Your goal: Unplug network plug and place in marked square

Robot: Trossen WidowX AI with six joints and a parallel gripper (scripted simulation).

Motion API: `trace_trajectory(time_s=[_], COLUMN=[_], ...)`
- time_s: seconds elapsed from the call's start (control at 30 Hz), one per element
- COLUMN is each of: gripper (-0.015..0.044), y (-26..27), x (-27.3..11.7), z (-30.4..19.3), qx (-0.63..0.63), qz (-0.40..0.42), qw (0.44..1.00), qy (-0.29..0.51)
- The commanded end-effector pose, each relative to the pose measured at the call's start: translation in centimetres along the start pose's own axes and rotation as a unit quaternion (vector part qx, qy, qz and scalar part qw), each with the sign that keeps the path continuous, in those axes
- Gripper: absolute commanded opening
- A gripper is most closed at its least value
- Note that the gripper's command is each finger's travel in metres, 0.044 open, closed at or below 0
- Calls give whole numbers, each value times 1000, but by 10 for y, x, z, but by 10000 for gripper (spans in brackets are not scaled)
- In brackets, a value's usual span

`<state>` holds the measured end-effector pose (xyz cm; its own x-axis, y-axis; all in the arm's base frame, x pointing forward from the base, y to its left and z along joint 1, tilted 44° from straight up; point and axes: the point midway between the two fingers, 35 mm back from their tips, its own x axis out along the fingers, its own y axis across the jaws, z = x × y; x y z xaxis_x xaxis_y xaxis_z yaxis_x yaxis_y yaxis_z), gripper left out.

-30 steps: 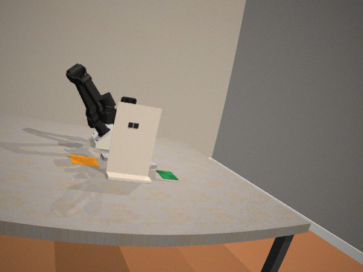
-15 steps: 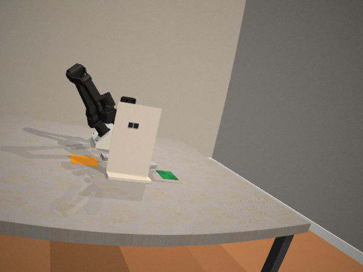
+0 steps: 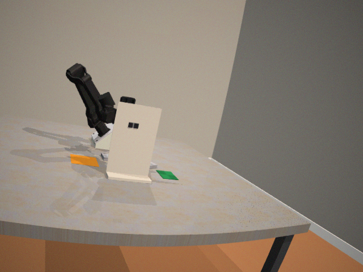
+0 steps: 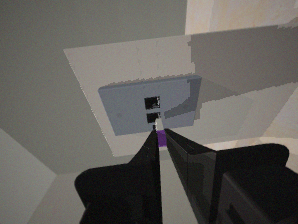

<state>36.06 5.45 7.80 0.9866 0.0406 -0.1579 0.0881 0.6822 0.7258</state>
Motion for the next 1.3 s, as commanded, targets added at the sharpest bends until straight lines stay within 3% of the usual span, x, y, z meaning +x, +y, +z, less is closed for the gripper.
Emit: trace_trajectory(time_s=[0.0, 1.27], gripper=[0, 0], y=[0, 0], x=[-3, -26], z=[-1, -8], qx=[1, 2], qz=[0, 0], qw=[1000, 1000], qy=[0, 0])
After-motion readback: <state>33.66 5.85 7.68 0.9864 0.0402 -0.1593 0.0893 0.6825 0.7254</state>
